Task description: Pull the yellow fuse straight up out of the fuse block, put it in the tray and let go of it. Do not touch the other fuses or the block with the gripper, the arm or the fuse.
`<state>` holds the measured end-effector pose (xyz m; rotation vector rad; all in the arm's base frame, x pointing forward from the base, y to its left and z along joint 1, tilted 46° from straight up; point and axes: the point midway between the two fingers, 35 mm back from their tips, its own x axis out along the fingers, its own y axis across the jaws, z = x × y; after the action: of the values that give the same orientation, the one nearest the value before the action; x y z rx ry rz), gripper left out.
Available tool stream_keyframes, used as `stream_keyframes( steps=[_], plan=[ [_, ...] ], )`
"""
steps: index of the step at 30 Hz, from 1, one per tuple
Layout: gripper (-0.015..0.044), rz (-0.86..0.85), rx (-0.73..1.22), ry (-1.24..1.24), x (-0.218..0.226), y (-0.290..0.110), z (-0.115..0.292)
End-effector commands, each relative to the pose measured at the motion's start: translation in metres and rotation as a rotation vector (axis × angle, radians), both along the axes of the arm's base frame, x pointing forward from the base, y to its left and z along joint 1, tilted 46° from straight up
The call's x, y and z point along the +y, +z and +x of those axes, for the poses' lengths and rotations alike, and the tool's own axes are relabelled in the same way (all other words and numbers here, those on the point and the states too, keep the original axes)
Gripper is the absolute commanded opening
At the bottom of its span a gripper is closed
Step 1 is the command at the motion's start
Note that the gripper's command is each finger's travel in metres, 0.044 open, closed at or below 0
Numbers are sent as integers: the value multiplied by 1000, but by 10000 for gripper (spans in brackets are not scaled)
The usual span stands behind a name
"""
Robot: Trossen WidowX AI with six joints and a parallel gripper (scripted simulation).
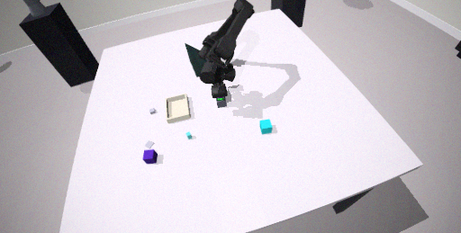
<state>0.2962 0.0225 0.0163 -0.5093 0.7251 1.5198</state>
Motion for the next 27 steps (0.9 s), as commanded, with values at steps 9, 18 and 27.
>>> stream_keyframes(
  steps=[9,18,27],
  plan=[
    [15,0,1,1,1,0,0],
    [0,0,1,1,0,0,0],
    [0,0,1,0,-3,3,0]
  ],
)
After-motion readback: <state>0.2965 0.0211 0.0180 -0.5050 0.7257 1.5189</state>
